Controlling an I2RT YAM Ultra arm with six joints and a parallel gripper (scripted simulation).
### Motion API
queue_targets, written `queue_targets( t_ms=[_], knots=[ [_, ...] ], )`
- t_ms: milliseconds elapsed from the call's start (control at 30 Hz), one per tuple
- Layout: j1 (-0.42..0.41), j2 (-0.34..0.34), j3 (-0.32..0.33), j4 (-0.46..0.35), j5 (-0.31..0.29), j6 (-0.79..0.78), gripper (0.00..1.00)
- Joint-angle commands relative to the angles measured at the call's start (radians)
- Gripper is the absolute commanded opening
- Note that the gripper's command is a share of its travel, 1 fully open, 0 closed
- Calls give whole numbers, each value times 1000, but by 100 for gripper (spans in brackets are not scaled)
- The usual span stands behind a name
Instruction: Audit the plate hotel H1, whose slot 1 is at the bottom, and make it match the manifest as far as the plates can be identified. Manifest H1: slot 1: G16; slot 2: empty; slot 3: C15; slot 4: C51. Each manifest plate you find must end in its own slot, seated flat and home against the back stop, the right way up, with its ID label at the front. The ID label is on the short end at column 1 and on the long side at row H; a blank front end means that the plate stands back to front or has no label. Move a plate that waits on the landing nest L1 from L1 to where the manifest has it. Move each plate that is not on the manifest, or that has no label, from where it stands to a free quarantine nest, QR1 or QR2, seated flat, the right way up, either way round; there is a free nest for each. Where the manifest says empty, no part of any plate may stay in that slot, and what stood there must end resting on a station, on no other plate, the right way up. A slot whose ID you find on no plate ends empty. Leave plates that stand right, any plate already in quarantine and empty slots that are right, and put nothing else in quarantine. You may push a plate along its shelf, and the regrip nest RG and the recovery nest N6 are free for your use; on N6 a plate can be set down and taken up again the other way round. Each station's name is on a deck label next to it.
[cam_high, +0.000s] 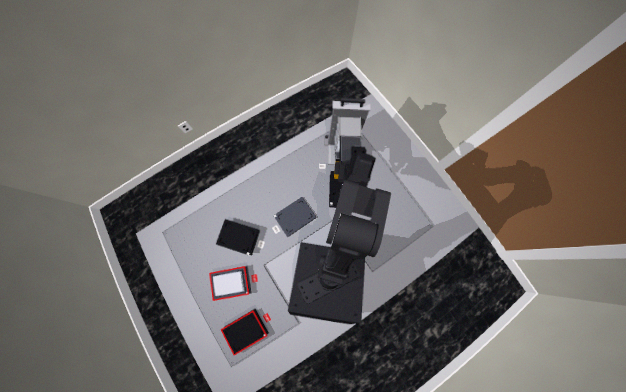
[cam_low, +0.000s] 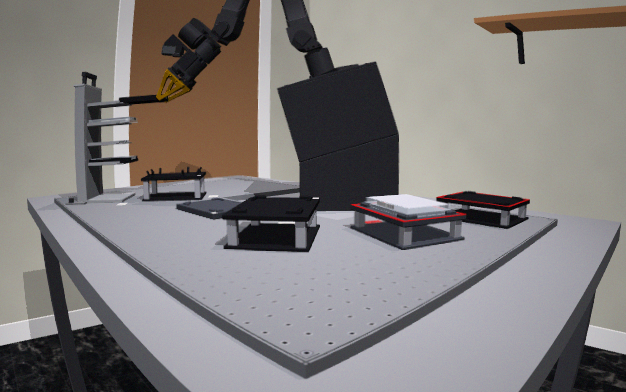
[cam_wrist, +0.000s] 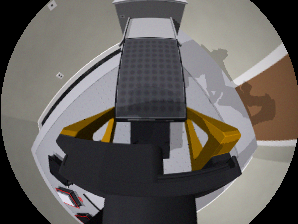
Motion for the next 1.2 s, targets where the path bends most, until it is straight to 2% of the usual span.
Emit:
queue_targets(
  t_ms=[0,1167],
  knots=[
    [-4,-21,-10,6,-8,-3,86],
    [-53,-128,-170,52,-51,-28,86]
  ],
)
